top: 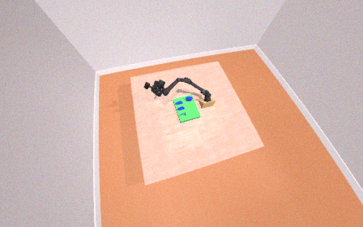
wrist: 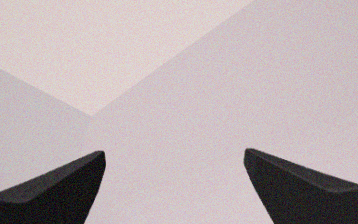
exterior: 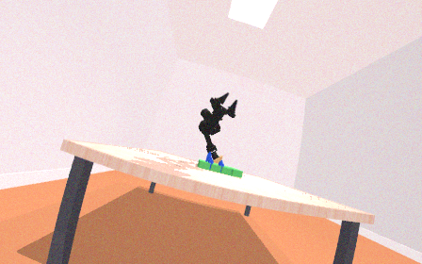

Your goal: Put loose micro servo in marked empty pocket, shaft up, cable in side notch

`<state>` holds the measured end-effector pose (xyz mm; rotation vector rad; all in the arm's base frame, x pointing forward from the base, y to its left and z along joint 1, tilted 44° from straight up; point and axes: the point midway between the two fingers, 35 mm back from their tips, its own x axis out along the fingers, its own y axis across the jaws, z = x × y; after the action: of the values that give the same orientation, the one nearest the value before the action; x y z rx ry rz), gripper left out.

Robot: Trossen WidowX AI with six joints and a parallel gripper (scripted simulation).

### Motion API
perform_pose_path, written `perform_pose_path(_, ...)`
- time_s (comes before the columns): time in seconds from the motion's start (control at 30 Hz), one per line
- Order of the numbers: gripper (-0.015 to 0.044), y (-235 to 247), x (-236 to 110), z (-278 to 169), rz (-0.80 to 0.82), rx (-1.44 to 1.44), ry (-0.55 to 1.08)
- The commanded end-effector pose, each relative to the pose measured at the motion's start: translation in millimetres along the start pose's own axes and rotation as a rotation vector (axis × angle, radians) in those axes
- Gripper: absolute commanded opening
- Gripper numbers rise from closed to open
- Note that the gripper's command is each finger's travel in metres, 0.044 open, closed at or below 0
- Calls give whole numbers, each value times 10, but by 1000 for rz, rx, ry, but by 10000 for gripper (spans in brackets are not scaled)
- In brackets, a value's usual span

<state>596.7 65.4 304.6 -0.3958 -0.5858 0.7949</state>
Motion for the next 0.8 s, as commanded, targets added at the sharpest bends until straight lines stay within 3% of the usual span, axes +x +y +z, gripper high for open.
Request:
perform_pose_path(0.0,426,0,2,-2,-1,0,2)
perform_pose_path(0.77,440,172,131,-318,-102,-20,289)
